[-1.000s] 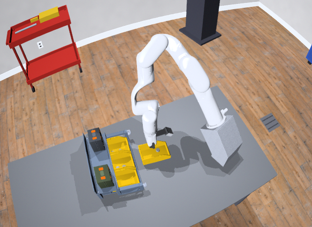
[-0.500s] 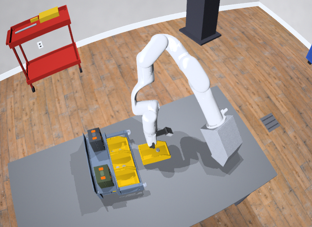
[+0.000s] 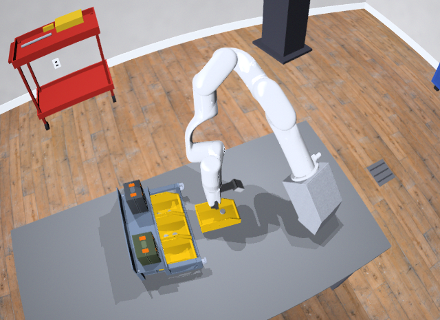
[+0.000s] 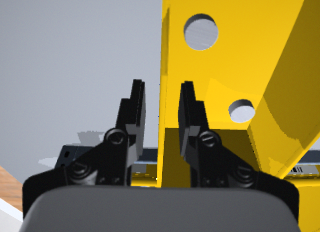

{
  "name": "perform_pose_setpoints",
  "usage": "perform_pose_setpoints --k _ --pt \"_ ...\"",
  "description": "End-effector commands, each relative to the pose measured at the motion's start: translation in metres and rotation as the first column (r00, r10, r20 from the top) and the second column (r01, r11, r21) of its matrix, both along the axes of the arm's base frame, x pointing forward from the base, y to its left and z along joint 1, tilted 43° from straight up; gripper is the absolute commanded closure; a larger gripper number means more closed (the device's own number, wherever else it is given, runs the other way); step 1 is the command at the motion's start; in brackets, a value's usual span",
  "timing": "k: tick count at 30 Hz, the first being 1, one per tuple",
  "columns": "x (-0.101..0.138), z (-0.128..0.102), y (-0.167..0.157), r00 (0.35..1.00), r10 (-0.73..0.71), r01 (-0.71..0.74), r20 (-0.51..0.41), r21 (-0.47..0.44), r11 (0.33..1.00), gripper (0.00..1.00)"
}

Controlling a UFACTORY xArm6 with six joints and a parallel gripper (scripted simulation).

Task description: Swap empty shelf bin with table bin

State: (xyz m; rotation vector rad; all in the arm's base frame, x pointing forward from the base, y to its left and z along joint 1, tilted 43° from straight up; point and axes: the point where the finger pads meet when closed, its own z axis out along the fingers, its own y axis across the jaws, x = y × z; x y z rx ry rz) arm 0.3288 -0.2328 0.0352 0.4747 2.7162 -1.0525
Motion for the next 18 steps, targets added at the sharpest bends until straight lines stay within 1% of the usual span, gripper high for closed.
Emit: perform_pose_setpoints --k 1,18 --pt "0.0008 0.0009 0.0005 1.000 0.001 -0.001 0.002 0.000 1.000 0.74" --pt "0.0002 0.0079 0.0071 1.000 0.001 -0.001 0.002 0.000 1.000 0.74"
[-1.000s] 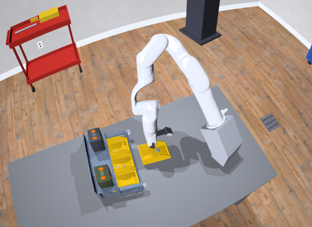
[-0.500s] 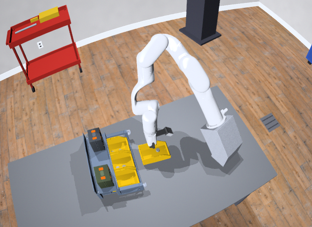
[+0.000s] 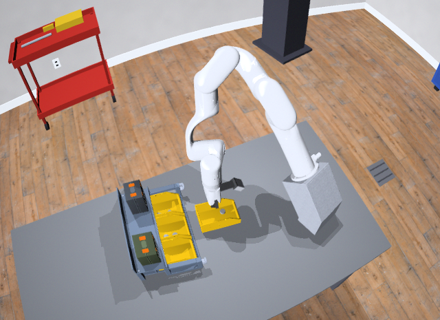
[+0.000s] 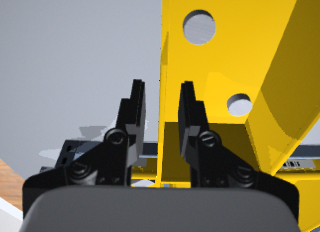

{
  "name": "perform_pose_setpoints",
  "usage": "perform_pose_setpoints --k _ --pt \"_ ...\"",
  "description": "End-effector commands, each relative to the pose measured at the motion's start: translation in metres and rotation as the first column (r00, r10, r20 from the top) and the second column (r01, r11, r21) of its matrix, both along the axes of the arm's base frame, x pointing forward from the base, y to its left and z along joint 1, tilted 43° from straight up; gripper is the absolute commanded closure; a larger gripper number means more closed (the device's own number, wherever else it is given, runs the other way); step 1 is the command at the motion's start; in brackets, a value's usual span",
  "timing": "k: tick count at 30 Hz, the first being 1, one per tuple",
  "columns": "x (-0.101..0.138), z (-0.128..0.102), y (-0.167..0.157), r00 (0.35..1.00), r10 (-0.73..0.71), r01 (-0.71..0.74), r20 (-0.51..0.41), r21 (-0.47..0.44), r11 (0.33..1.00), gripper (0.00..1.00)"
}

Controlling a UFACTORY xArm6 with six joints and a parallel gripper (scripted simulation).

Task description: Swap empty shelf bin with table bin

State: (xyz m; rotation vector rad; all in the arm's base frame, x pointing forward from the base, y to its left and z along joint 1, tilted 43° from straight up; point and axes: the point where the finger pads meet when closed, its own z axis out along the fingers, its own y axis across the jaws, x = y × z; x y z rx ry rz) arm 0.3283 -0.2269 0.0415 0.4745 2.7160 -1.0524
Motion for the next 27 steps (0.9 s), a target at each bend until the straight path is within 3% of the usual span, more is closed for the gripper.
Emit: perform_pose_setpoints --k 1,27 --pt "0.001 0.002 0.001 1.000 0.001 -0.001 0.002 0.000 1.000 0.74" --pt "-0.002 0.029 0.026 1.000 0.001 -0.001 0.002 0.000 1.000 0.74"
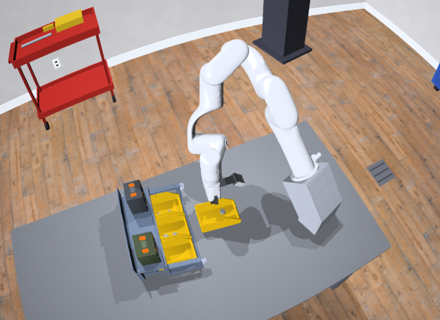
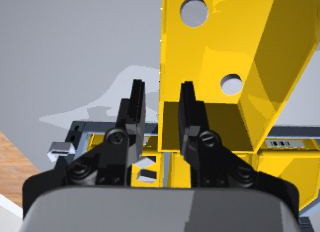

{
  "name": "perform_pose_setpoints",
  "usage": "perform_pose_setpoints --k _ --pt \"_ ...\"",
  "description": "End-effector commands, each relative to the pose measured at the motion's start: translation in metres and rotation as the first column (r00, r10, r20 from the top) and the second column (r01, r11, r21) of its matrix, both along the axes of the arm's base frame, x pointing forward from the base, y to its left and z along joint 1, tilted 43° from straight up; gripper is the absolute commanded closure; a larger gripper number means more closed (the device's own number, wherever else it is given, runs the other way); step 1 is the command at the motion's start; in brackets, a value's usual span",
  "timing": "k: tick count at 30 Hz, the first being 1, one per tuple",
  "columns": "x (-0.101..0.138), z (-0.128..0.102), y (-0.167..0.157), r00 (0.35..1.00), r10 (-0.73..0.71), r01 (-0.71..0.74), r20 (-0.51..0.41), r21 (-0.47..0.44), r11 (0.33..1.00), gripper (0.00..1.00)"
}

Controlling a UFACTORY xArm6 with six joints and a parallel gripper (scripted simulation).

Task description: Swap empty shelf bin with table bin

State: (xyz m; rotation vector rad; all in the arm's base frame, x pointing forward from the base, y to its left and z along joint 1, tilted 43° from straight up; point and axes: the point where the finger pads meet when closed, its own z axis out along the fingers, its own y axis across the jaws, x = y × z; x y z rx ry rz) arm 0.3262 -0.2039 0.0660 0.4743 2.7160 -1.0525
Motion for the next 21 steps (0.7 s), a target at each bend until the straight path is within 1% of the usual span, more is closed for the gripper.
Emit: perform_pose_setpoints --k 1,21 --pt "0.000 0.005 0.005 1.000 0.001 -0.001 0.002 0.000 1.000 0.74" --pt "-0.002 0.028 0.026 1.000 0.001 -0.001 0.002 0.000 1.000 0.74"
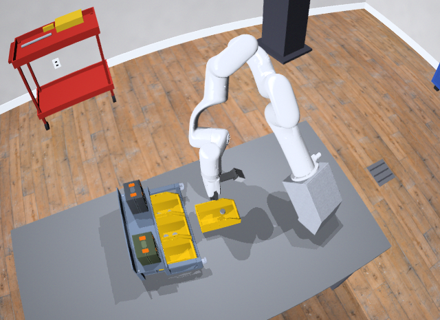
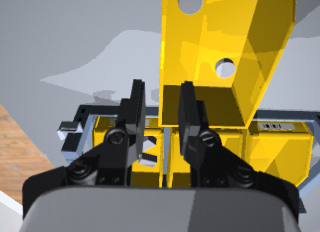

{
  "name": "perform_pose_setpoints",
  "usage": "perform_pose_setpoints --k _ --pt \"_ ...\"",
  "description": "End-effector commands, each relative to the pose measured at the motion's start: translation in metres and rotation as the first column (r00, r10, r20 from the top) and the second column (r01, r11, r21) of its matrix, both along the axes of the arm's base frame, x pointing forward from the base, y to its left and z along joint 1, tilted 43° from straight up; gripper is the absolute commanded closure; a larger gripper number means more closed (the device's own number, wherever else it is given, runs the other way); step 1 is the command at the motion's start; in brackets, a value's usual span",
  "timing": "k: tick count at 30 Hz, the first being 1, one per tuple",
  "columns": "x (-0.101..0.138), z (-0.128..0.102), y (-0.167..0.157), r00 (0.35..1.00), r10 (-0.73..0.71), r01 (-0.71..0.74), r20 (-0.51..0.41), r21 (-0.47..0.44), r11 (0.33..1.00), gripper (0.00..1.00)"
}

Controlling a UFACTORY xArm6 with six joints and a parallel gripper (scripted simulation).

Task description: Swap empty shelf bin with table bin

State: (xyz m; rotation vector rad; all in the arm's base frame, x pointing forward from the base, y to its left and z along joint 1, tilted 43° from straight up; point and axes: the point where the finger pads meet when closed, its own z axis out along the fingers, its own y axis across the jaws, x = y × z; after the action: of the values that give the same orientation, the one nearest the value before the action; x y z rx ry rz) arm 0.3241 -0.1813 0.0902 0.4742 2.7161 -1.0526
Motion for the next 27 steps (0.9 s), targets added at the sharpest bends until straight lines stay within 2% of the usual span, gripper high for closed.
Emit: perform_pose_setpoints --k 1,27 --pt "0.000 0.005 0.004 1.000 0.001 -0.001 0.002 0.000 1.000 0.74" --pt "-0.001 0.018 0.016 1.000 0.001 -0.001 0.002 0.000 1.000 0.74"
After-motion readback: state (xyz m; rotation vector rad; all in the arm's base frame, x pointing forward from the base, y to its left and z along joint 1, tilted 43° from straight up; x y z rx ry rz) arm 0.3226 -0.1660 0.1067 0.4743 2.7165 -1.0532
